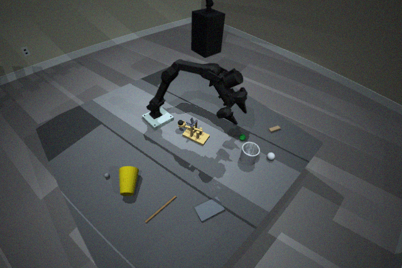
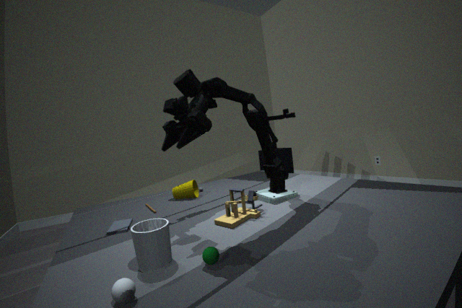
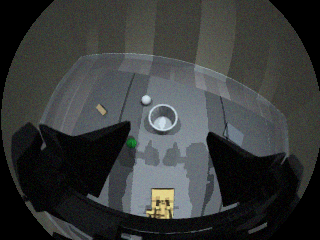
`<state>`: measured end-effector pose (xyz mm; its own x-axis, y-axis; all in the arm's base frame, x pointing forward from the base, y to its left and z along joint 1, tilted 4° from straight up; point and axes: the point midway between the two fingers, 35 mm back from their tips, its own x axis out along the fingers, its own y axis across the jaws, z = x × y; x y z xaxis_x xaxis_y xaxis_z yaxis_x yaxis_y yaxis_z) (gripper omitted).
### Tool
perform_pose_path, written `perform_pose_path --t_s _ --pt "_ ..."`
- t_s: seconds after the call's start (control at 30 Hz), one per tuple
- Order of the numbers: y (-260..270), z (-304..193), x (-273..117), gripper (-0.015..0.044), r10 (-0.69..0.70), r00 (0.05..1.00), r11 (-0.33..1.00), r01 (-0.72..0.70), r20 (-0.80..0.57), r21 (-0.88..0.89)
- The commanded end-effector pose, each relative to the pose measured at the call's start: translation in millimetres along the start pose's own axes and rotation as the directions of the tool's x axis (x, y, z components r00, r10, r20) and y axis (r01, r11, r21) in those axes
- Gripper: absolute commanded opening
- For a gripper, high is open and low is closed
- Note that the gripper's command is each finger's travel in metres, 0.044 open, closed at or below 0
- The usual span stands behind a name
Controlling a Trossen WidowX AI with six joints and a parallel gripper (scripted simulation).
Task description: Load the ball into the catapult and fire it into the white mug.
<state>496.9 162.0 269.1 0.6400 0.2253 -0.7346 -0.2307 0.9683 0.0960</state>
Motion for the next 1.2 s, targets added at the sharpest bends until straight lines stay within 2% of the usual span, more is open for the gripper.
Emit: perform_pose_path --t_s 0.0,0.47,0.8,1.17 --pt "0 0 2 0.0361 -0.004 1.0 1.0 0.004 -0.001 0.005" --pt "0 0 2 0.0 -0.004 1.0 1.0 0.004 -0.001 0.005" --pt "2 -4 2 0.0 -0.006 1.0 1.0 0.006 -0.013 -0.008" --pt "33 -69 4 0.0 -0.063 0.978 0.969 0.012 -0.199 -0.248"
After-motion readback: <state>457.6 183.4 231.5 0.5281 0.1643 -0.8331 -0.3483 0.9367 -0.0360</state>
